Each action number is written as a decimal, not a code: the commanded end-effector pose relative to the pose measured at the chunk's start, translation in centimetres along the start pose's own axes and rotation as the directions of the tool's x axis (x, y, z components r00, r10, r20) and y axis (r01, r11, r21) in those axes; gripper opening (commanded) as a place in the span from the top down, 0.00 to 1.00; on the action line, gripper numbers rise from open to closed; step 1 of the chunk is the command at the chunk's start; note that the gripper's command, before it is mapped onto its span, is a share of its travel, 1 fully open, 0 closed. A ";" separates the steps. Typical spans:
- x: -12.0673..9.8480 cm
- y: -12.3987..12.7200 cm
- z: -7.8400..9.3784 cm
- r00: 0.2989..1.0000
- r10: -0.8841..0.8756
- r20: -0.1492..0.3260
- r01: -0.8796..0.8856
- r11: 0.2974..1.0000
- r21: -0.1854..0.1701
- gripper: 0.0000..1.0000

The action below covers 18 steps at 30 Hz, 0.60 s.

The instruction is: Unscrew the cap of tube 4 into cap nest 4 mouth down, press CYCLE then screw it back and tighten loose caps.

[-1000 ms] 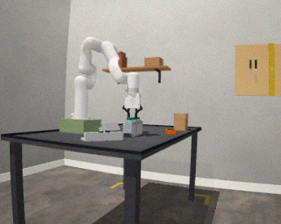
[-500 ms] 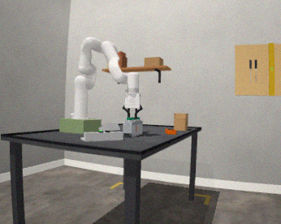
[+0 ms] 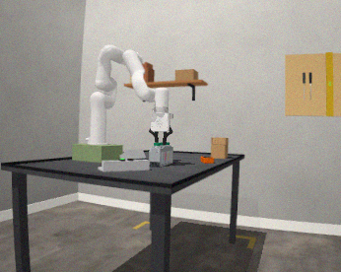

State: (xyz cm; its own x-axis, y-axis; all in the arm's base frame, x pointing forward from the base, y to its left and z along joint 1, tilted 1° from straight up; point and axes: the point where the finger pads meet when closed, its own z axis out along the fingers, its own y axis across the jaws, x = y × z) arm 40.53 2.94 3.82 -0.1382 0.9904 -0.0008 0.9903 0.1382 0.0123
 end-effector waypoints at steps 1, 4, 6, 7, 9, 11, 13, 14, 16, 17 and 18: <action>0.0 0.1 -0.1 0.993 0.121 -0.005 -0.121 0.993 -0.004 1.00; 0.0 0.1 -0.1 0.990 0.141 -0.005 -0.141 0.990 -0.004 1.00; 0.0 0.1 -0.1 0.984 0.181 -0.005 -0.181 0.984 -0.004 1.00; 0.0 0.1 -0.1 0.980 0.200 -0.005 -0.200 0.980 -0.003 1.00; 0.0 0.1 -0.1 0.971 0.239 -0.005 -0.239 0.971 -0.003 1.00; 0.0 0.1 -0.1 0.964 0.267 -0.005 -0.267 0.964 -0.003 1.00; 0.0 0.1 -0.1 0.964 0.267 -0.005 -0.267 0.964 -0.003 1.00; 0.0 0.1 -0.1 0.964 0.267 -0.005 -0.267 0.964 -0.003 1.00; 0.0 0.1 -0.1 0.964 0.267 -0.005 -0.267 0.964 -0.003 0.54; 0.0 0.1 -0.1 0.964 0.267 -0.005 -0.267 0.964 -0.003 0.54; 0.0 0.1 -0.1 0.964 0.267 -0.005 -0.267 0.964 -0.003 0.54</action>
State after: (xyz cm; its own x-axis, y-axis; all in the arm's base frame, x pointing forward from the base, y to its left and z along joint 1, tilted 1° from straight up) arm 40.52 2.95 3.79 0.1197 0.9928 0.0023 0.9927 -0.1197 0.0121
